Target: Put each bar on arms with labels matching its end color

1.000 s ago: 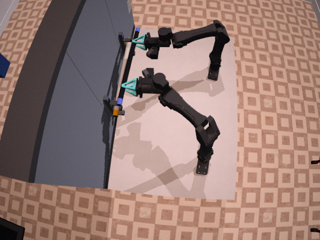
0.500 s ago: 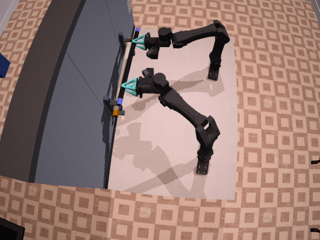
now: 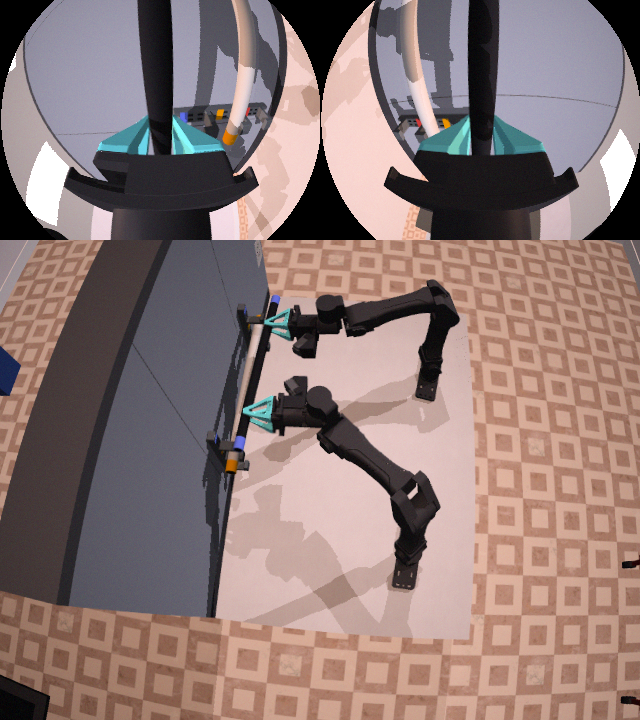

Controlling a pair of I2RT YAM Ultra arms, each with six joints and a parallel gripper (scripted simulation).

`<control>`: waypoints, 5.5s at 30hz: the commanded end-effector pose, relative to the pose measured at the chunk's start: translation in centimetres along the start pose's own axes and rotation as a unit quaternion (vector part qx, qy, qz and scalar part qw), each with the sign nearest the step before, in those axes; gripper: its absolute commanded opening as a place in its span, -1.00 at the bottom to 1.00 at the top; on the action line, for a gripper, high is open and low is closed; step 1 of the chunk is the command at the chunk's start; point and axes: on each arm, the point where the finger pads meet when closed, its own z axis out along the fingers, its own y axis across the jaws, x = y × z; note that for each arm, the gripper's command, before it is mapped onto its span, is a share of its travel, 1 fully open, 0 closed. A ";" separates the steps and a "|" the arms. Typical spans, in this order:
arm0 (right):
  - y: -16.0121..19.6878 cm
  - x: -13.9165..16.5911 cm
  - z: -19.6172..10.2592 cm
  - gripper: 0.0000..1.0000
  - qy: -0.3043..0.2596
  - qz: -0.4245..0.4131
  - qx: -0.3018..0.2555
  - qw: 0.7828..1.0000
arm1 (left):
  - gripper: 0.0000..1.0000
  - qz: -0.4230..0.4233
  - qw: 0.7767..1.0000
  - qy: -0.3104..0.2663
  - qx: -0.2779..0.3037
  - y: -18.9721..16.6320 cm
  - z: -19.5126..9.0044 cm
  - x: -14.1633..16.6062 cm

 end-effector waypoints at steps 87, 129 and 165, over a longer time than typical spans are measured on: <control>-8.5 0.3 2.9 -1.00 -0.006 0.008 0.097 0.995 | -1.00 -0.022 0.997 0.008 -0.077 6.2 3.1 0.4; 0.0 0.5 4.6 -1.00 -0.009 0.010 0.088 0.996 | -1.00 -0.011 0.997 0.012 -0.070 -0.8 3.9 -0.3; 2.7 0.8 5.7 -0.80 -0.007 -0.008 0.068 0.998 | -0.77 -0.032 0.998 0.012 -0.044 -4.4 4.5 -0.8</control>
